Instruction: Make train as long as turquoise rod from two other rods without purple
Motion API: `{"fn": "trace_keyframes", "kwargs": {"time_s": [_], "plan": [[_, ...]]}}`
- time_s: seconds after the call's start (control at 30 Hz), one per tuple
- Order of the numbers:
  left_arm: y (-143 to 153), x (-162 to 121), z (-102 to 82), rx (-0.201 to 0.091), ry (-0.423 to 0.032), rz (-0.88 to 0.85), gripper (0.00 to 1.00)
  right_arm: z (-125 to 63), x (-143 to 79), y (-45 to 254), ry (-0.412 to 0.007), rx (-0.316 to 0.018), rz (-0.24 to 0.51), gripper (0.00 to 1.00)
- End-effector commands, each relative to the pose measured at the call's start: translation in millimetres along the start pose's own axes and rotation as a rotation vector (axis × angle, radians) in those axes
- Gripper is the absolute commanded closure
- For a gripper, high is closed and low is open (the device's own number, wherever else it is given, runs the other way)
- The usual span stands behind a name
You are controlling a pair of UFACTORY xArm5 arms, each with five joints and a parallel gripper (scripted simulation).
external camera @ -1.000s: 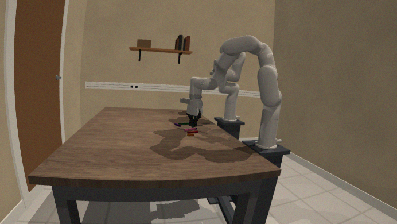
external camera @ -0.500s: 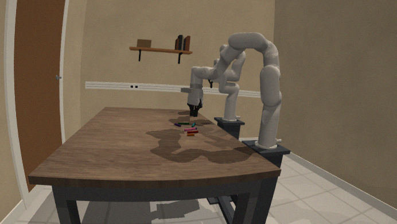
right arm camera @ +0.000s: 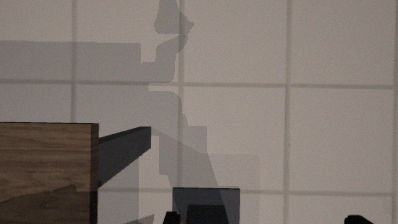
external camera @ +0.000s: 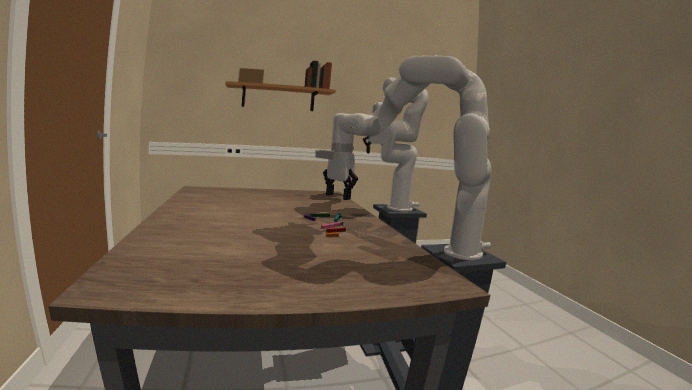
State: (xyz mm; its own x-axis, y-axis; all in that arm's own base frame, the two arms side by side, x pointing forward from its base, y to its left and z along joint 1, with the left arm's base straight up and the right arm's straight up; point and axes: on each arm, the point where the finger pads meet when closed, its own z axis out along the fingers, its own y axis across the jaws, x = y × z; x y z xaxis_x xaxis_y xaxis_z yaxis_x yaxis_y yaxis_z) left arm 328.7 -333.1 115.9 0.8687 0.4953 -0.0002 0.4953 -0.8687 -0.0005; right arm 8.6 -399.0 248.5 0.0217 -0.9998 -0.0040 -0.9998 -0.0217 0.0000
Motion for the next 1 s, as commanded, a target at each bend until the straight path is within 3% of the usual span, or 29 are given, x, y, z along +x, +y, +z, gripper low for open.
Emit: {"fn": "trace_keyframes", "kwargs": {"time_s": [0.0,0.53,0.97], "plan": [[1.5,0.4,-1.9,-0.005,0.001,0.000,0.00,-1.5,0.9,0.0,0.004,0.000,0.000,0.00],[1.5,0.4,-4.9,-0.005,0.001,0.000,0.00,-1.5,0.9,0.0,0.004,0.000,0.000,0.00],[1.3,0.4,-49.3,-0.005,0.001,0.000,0.00,-1.5,0.9,0.0,0.004,0.000,0.000,0.00]]}}
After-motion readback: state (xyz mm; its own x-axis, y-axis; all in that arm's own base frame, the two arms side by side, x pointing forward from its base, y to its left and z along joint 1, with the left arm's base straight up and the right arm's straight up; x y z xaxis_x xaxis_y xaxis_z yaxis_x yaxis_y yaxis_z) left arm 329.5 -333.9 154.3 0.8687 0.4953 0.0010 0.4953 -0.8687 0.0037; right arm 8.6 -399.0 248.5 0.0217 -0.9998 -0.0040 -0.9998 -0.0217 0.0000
